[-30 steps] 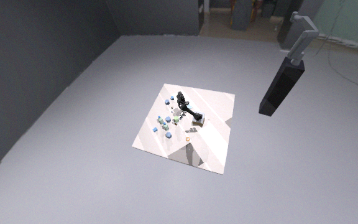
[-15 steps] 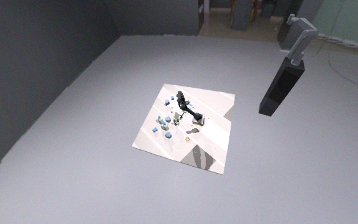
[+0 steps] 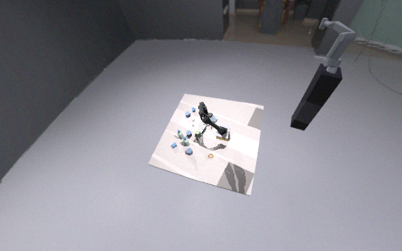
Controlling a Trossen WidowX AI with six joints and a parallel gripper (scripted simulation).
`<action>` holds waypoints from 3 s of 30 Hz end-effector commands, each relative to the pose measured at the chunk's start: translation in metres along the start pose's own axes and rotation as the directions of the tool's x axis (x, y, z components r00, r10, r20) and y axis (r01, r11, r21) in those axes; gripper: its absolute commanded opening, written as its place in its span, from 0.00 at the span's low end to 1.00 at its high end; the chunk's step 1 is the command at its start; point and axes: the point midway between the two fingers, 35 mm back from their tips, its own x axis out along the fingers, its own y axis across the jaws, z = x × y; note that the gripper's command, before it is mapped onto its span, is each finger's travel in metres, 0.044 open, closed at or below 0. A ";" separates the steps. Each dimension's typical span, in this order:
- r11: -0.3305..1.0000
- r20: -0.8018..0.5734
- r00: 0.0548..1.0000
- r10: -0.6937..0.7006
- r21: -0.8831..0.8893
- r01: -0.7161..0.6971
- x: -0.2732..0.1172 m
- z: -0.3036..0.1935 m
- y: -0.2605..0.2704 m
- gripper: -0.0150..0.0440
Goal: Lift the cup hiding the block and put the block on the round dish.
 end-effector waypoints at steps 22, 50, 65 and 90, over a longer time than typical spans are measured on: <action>1.000 0.000 1.000 -0.001 0.001 0.001 0.000 0.000 0.000 0.25; 1.000 -0.027 1.000 -0.009 0.004 0.009 0.012 -0.081 0.052 0.25; 1.000 -0.027 1.000 -0.008 0.001 0.008 0.039 -0.142 0.119 0.25; 1.000 -0.017 1.000 -0.007 -0.004 0.007 0.099 -0.160 0.148 0.25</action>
